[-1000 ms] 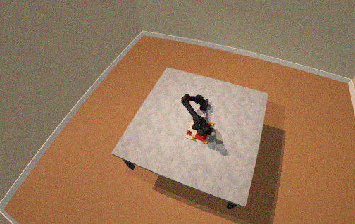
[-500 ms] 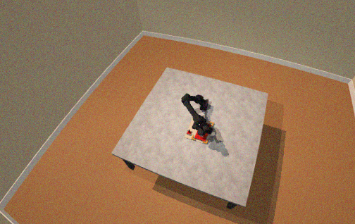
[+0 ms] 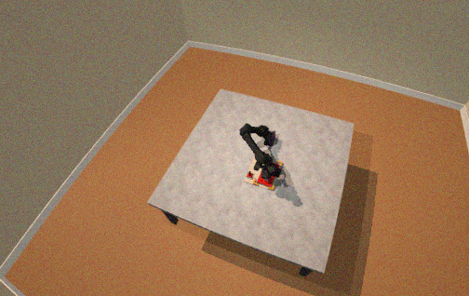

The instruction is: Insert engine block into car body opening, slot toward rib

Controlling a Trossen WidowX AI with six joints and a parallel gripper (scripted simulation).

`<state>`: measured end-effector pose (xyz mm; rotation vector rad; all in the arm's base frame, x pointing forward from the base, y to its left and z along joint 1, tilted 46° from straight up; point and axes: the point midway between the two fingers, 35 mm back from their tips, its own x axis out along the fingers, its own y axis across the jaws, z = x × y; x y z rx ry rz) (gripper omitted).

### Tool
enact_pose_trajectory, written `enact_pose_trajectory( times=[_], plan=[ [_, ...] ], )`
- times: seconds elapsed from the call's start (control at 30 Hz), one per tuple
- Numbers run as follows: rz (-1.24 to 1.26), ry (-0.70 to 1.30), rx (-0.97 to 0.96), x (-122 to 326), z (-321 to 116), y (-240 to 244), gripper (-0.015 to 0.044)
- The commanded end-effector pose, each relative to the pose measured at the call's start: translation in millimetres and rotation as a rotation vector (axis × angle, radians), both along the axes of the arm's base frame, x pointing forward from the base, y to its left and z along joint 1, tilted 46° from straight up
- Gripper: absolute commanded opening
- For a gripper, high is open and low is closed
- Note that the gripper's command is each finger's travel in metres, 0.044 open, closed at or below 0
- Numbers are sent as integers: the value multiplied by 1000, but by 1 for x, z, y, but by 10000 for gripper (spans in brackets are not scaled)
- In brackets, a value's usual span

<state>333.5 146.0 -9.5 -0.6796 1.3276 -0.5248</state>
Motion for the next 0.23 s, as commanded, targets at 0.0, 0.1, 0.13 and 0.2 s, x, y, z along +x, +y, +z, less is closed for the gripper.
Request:
enact_pose_trajectory(
  times=[0.0, 0.1, 0.13, 0.2],
  plan=[
    [-3, 0, 1, 0, 0, 0, 0],
    [-5, -1, 2, -1, 0, 0, 0],
    [-5, -1, 2, -1, 0, 0, 0],
    [-5, -1, 2, -1, 0, 0, 0]
  ],
)
